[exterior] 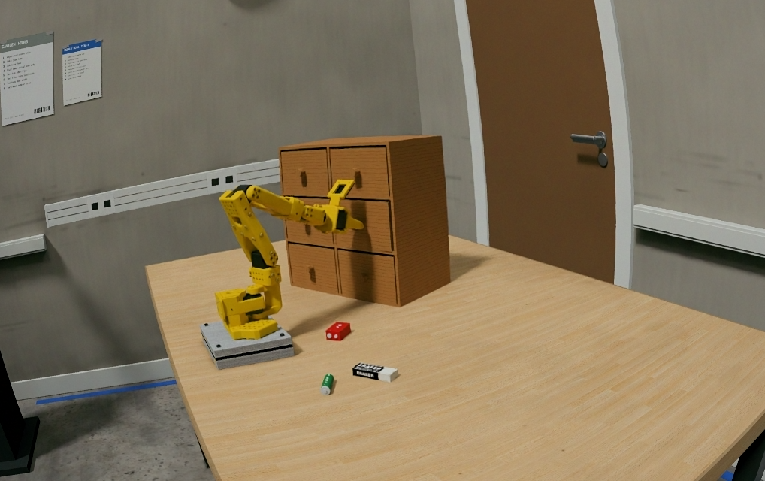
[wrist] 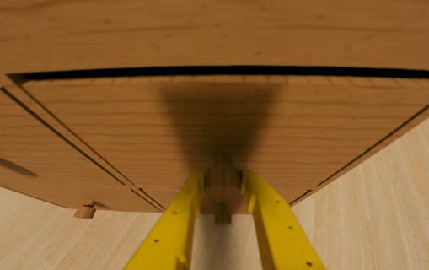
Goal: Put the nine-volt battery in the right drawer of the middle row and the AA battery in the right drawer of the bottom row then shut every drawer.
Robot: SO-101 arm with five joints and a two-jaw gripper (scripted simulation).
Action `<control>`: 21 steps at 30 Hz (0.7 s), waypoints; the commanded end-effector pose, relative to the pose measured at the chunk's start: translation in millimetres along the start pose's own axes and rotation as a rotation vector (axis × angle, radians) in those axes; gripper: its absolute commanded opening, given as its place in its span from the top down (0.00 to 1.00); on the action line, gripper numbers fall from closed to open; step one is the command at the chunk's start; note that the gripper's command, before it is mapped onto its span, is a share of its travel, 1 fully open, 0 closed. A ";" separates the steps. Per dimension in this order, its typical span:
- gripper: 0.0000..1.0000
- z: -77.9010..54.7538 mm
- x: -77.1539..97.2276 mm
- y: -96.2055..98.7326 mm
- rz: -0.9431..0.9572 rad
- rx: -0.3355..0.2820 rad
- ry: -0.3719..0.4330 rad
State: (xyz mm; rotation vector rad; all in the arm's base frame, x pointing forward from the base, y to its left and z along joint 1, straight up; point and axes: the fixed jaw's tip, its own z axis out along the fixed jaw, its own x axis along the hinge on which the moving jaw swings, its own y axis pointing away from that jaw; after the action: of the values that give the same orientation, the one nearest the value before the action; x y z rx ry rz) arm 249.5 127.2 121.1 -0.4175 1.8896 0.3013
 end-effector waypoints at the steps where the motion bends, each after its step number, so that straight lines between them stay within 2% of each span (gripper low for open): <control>1: 1.00 0.9 -1.0 2.4 0.001 -0.009 -0.004; 14: 1.00 0.9 -1.0 2.4 0.001 -0.009 -0.004; 21: 1.00 -4.2 0.7 1.9 -0.002 -0.008 -0.005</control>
State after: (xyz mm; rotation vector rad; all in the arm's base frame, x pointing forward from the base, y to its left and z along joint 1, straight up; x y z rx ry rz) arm 249.2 127.1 121.1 -0.4173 1.8892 0.3016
